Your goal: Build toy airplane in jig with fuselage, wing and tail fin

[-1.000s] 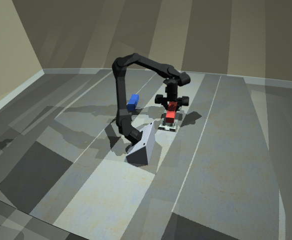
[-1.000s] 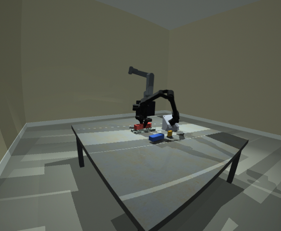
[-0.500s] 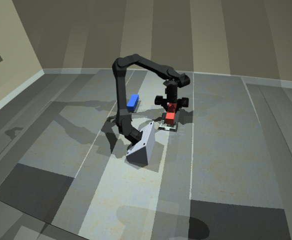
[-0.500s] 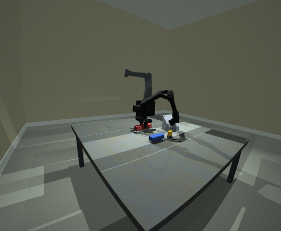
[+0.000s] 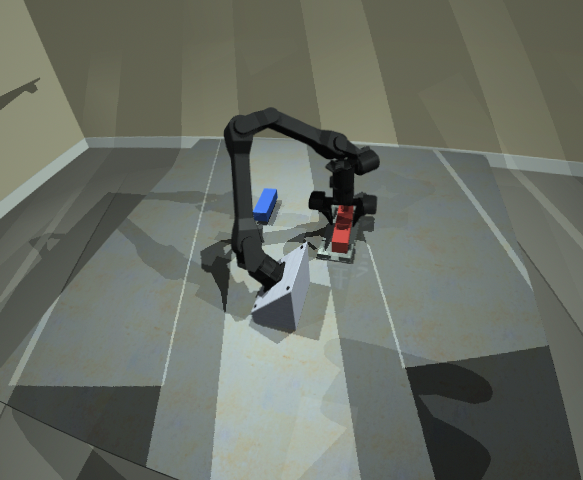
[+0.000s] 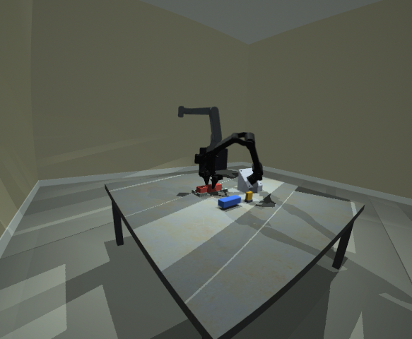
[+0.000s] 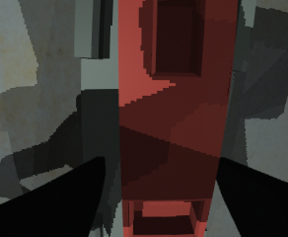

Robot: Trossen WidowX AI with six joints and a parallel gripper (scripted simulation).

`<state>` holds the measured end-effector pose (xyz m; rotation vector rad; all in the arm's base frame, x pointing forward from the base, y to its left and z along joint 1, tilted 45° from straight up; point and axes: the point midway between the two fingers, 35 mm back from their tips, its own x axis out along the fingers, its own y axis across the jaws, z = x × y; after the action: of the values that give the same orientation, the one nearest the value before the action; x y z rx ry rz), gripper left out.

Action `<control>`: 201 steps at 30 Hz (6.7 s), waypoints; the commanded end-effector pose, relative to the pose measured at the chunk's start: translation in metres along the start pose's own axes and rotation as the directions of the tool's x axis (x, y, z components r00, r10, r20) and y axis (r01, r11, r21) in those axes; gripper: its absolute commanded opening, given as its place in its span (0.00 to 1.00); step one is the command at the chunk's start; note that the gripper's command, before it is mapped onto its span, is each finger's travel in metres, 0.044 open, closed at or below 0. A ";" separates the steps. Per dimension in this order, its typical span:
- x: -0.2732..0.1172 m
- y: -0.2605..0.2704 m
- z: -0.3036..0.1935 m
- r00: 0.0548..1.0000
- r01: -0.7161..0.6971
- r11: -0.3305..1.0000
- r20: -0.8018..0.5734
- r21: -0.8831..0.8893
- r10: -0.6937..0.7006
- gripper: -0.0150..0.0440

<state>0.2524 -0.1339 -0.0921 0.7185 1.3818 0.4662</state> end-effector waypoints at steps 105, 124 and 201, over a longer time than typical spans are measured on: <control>0.005 0.259 0.070 1.000 -0.013 1.000 0.010 -0.011 0.013 0.56; -0.018 0.259 0.073 1.000 -0.001 1.000 0.001 -0.011 0.001 0.25; -0.109 0.130 0.055 1.000 0.029 0.790 0.013 -0.612 -0.027 0.25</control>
<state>0.3089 -0.1193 0.0871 0.2019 1.1541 0.8143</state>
